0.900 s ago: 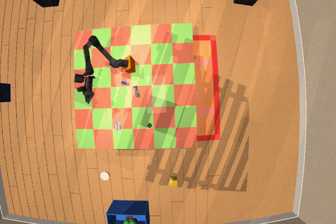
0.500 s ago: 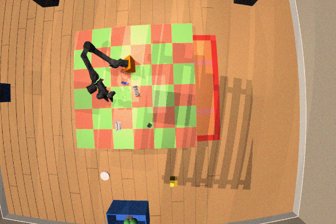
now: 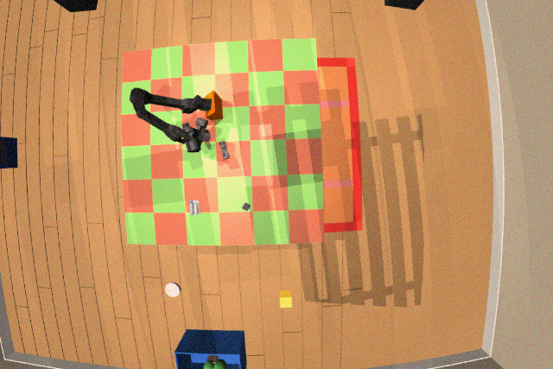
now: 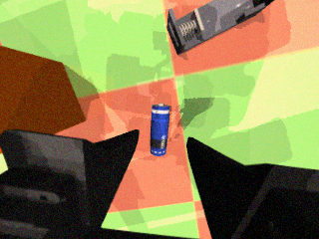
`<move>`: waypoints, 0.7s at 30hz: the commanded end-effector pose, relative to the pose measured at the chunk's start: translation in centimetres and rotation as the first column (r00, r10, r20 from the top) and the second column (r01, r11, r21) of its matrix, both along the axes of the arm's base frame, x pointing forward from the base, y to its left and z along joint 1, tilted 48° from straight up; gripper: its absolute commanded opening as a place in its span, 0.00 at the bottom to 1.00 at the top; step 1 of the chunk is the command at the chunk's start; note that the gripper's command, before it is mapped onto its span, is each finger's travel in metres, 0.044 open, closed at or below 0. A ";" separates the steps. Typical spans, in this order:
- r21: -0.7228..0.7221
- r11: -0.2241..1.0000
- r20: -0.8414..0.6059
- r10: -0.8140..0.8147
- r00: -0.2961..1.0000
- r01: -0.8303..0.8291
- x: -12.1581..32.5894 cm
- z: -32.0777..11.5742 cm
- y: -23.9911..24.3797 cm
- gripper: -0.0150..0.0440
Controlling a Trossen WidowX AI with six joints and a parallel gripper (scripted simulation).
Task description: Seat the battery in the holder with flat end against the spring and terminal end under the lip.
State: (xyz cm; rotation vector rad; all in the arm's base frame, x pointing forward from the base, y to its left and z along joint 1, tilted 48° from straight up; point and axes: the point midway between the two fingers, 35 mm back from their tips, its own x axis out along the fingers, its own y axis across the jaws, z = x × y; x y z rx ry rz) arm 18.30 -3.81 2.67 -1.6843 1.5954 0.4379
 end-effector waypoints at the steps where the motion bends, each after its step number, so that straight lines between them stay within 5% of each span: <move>1: -0.060 0.997 -0.068 0.044 0.997 -0.048 -0.6 0.2 -0.4 0.67; 21: -0.054 0.997 -0.069 0.045 0.997 -0.049 -0.1 -1.4 -1.9 0.67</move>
